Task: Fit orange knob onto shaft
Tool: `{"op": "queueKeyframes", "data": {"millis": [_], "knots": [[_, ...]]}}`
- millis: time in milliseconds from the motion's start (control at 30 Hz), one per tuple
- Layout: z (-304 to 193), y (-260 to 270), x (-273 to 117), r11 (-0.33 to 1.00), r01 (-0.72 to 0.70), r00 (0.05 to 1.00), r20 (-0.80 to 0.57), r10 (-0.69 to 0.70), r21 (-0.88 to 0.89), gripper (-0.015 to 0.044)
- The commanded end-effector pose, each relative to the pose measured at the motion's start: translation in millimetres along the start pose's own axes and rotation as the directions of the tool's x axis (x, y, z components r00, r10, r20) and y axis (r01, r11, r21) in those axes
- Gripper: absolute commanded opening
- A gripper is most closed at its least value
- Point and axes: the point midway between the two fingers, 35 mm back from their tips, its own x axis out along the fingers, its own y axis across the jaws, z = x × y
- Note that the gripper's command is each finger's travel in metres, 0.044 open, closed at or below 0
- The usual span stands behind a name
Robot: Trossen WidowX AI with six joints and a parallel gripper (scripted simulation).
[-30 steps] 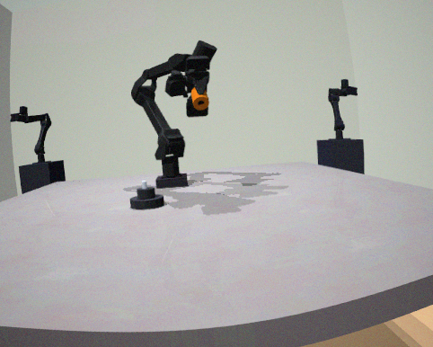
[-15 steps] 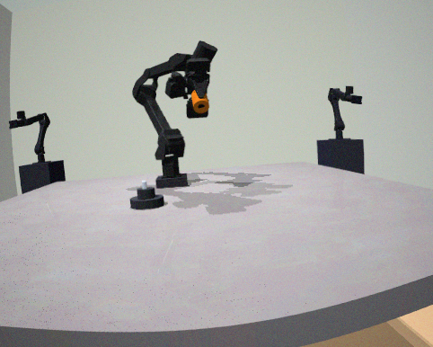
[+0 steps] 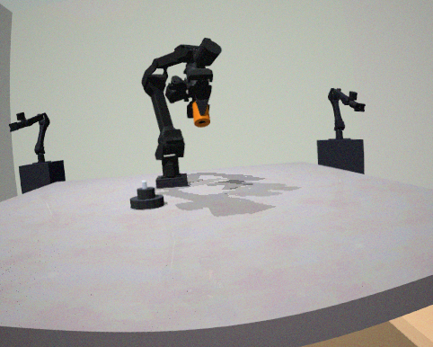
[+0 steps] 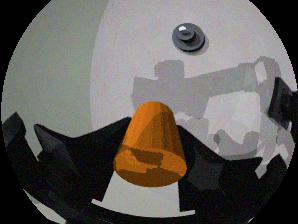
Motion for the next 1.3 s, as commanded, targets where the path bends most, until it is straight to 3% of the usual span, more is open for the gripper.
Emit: {"op": "queueKeyframes", "data": {"millis": [0,733,1267], "knots": [[-0.3,0.3,6.5,0.996,0.086,0.996,-0.005,-0.086,0.002,0.0],[-0.3,-9.8,47.4,0.876,0.483,0.876,-0.005,-0.483,-0.001,0.0],[-4.1,-33.8,108.5,0.867,0.499,0.867,-0.004,-0.499,0.002,0.0]]}}
